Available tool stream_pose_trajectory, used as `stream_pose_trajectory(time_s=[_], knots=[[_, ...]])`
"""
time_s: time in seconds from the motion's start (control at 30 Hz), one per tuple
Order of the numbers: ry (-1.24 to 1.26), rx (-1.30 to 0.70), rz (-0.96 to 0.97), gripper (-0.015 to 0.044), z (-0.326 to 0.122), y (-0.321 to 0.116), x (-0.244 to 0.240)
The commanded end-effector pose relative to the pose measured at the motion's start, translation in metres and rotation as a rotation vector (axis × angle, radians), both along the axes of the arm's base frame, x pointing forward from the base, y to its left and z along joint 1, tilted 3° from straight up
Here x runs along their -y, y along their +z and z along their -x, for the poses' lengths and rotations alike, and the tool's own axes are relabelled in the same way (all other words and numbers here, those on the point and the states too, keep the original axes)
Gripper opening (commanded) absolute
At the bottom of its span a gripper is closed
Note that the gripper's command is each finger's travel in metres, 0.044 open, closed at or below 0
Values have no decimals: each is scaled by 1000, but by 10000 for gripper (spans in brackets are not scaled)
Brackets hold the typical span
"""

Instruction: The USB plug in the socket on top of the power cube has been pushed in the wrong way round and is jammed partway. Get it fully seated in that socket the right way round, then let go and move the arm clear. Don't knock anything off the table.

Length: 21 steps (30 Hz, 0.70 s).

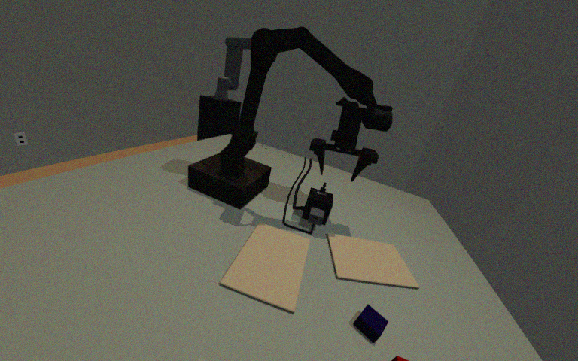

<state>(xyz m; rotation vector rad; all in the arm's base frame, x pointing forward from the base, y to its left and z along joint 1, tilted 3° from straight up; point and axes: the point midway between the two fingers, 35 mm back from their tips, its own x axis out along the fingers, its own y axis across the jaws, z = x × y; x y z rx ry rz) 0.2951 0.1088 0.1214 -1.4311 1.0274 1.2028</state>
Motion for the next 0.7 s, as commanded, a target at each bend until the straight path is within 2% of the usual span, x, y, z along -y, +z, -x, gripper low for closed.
stream_pose_trajectory(time_s=[0.0,0.67], knots=[[9,-95,18,440,22,-11,-8],[9,-95,18,440,24,-19,-6]])
